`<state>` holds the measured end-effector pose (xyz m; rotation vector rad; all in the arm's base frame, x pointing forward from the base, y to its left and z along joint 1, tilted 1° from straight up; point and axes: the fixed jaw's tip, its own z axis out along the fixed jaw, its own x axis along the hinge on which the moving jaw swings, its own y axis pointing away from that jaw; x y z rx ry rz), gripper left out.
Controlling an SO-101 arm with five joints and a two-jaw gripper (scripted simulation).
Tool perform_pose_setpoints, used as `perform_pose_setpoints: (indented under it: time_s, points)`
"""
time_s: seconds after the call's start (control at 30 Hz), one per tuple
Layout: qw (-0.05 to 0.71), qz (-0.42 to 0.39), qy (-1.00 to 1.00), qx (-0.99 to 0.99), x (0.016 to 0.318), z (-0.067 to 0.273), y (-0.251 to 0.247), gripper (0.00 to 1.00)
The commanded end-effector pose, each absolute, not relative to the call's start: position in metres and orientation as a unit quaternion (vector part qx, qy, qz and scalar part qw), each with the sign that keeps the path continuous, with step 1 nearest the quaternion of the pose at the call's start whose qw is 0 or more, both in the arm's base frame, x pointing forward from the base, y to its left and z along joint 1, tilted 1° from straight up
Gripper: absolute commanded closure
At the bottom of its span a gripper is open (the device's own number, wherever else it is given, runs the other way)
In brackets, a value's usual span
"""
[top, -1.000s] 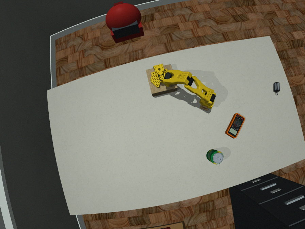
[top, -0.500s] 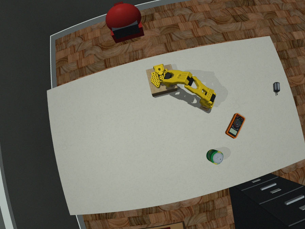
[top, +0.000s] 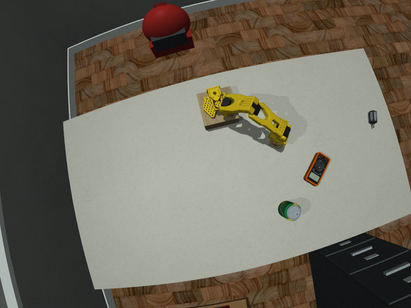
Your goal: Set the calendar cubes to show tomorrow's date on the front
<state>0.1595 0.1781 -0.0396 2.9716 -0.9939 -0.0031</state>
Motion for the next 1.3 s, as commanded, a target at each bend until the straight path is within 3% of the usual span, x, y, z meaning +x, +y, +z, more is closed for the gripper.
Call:
perform_pose_setpoints:
  time_s: [0.0, 1.27]
  points:
    - [0.006, -0.003, -0.324, 0.946, 0.1600, -0.0385, 0.1770, 1.00]
    - [0.006, -0.003, -0.324, 0.946, 0.1619, -0.0319, 0.1789, 1.00]
